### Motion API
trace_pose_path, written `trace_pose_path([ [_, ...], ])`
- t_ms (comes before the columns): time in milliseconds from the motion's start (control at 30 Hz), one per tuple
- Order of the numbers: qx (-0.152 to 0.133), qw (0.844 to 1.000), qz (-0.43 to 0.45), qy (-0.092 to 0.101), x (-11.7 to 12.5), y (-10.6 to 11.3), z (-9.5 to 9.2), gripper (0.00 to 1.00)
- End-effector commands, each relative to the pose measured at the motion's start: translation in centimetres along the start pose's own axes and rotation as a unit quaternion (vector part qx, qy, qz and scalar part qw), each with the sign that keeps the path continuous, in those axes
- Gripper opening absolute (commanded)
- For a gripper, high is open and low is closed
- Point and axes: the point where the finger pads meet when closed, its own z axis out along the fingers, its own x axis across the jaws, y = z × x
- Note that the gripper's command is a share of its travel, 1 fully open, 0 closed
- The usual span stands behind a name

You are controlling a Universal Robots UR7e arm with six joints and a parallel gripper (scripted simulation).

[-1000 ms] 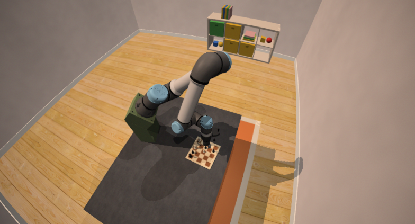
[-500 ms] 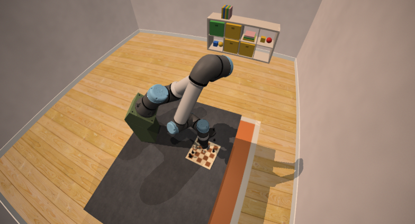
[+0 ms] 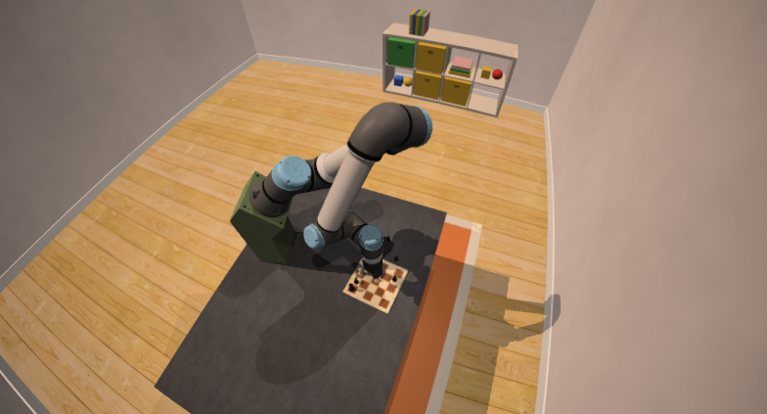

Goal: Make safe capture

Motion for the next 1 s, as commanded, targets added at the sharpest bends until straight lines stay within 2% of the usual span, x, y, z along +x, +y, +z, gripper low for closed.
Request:
trace_pose_path([
  [0, 0.004, 0.999, -0.031, -0.005, -0.44, 0.45, -0.01, 1.0],
  [400, 0.005, 0.999, -0.04, -0.004, -0.42, 0.53, -0.04, 1.0],
  [433, 0.005, 0.999, -0.04, -0.004, -0.42, 0.52, -0.04, 0.68],
  [967, 0.005, 0.999, -0.04, -0.004, -0.42, 0.52, -0.04, 0.68],
])
